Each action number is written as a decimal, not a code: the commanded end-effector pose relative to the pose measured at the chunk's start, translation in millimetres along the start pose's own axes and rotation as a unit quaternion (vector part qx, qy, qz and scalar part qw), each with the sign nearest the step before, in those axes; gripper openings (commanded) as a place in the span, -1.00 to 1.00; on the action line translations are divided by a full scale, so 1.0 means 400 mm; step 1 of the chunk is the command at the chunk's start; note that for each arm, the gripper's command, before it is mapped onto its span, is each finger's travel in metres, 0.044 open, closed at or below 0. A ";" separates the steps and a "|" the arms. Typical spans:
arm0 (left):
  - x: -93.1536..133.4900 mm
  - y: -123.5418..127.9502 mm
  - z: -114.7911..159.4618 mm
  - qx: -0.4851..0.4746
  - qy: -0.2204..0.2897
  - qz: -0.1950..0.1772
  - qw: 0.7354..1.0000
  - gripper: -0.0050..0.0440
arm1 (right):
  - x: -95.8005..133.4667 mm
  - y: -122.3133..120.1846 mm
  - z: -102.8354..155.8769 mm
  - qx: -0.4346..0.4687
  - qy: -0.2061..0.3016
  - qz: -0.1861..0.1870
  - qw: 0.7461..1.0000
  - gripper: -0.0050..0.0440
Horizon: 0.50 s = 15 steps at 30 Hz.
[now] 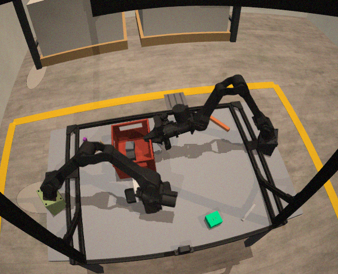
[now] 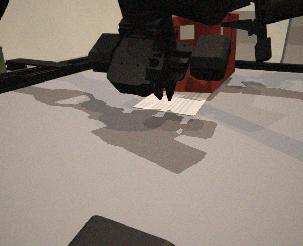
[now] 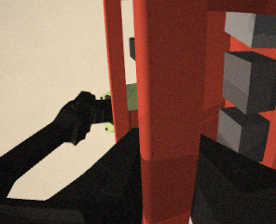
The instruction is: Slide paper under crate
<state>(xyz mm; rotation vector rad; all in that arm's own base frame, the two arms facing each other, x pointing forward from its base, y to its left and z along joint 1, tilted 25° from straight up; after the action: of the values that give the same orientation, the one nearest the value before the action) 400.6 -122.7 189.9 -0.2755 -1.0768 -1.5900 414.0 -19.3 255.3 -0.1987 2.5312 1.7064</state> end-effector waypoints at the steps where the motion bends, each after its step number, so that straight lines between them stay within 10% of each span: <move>1: -0.018 -0.007 -0.011 -0.007 0.004 0.004 1.000 -0.55 | 0.002 0.038 -0.008 0.001 -0.006 -0.025 1.000 -0.80; 15: -0.033 -0.009 -0.020 -0.007 0.004 0.004 1.000 -0.55 | 0.002 0.038 -0.008 0.001 -0.006 -0.025 1.000 -0.80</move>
<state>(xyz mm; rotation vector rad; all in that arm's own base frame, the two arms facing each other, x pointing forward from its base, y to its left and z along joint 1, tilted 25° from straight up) 403.8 -120.6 178.5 -0.2798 -1.0644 -1.5885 414.0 -19.3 255.3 -0.1988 2.5311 1.7063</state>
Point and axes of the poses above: on each arm, the point midway between the two fingers, 35 mm back from their tips, its own x axis back along the fingers, its own y axis across the jaws, z = x × y, the point moved 10 cm from there along x, back along the fingers, and after that the axes turned 10 degrees about x, right-handed, at the moved point
